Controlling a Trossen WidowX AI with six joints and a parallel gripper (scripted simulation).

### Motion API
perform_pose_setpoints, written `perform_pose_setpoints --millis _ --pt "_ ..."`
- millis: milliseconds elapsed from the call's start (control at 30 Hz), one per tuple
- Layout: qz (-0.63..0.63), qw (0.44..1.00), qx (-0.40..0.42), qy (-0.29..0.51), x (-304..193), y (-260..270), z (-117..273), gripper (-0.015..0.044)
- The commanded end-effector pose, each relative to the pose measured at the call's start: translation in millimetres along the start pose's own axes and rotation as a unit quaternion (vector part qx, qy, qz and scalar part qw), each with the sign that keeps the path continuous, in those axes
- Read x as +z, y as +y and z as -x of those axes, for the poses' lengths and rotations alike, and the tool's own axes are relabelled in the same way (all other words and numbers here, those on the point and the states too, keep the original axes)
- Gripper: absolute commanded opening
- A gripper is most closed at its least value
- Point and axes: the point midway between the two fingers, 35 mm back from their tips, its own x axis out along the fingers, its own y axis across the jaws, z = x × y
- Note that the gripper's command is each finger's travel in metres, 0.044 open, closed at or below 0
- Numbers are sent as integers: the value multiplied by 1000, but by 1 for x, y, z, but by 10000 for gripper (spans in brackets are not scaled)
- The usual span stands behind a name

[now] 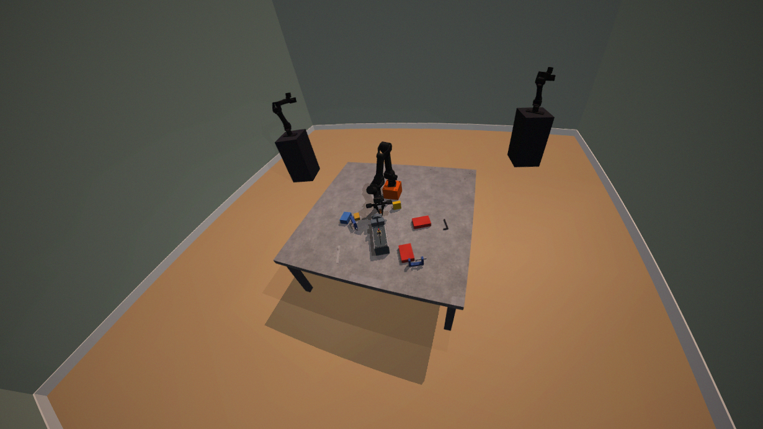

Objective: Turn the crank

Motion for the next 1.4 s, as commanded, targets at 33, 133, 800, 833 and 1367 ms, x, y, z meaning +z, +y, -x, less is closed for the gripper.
perform_pose_setpoints --millis 33,133,800,833,1367 --pt "0 1000 0 0 0 0 0 0" --pt "0 1000 0 0 0 0 0 0" --pt "0 1000 0 0 4 0 3 440" --pt "0 1000 0 0 6 -1 5 440" --pt "0 1000 0 0 40 -1 38 440"
